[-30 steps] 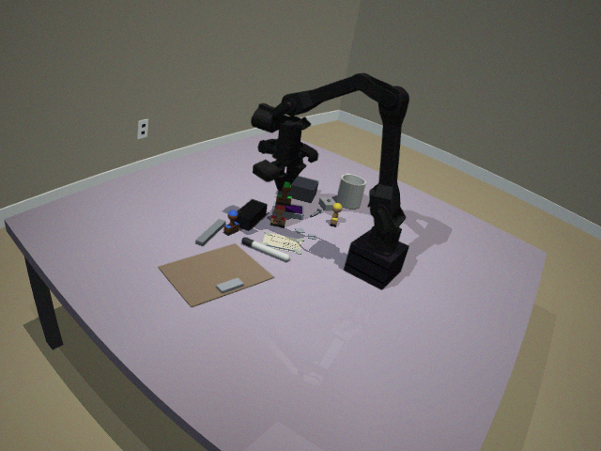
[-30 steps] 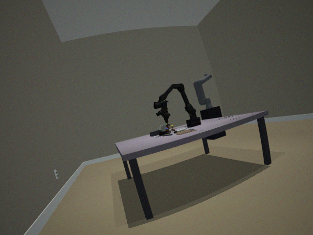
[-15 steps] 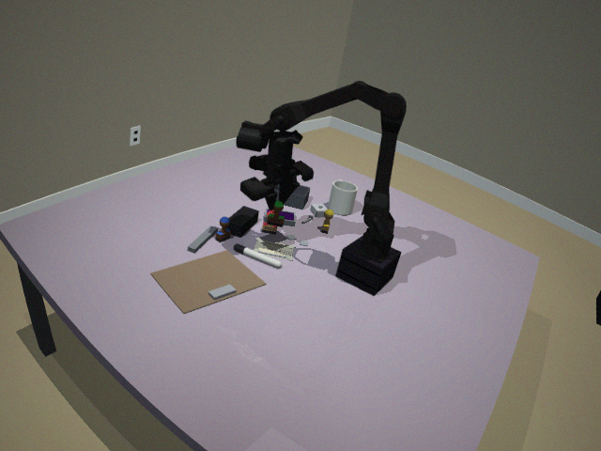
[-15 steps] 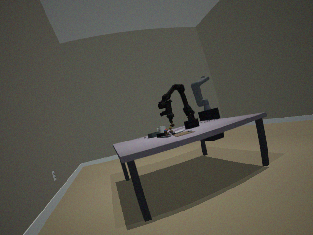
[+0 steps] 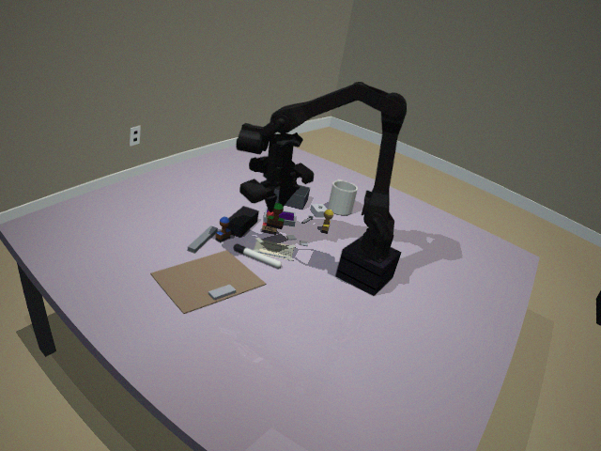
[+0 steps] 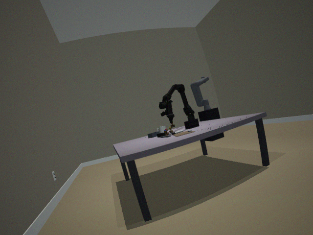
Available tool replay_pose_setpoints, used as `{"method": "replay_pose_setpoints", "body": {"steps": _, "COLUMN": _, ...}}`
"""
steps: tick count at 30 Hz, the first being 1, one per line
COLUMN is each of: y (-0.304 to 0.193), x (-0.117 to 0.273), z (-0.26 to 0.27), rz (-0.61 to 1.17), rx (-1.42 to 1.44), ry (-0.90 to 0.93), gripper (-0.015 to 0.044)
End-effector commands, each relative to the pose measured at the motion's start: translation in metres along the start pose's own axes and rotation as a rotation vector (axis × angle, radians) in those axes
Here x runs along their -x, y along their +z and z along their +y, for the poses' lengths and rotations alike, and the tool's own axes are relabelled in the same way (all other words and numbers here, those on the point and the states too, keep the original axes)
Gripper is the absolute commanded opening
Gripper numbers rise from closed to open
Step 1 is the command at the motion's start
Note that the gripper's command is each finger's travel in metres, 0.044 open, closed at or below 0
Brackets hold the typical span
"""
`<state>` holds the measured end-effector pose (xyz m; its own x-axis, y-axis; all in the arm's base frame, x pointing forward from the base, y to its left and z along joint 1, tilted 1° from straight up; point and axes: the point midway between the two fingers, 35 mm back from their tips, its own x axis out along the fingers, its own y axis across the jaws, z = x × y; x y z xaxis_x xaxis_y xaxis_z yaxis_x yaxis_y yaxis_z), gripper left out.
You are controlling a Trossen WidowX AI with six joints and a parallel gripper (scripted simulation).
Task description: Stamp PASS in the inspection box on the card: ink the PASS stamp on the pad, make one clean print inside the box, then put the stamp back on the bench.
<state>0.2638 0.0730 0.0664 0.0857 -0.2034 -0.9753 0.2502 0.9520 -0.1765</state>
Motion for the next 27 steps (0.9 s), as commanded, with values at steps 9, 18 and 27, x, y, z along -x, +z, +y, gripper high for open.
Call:
{"method": "replay_pose_setpoints", "body": {"steps": 9, "y": -0.001, "x": -0.009, "z": 0.001, "rz": -0.001, "rx": -0.003, "ry": -0.009, "gripper": 0.0000}}
{"method": "replay_pose_setpoints", "body": {"steps": 18, "y": -0.001, "x": -0.015, "z": 0.002, "rz": -0.003, "rx": -0.003, "ry": -0.009, "gripper": 0.0000}}
{"method": "replay_pose_setpoints", "body": {"steps": 27, "y": -0.002, "x": -0.021, "z": 0.003, "rz": -0.005, "rx": -0.004, "ry": -0.010, "gripper": 0.0000}}
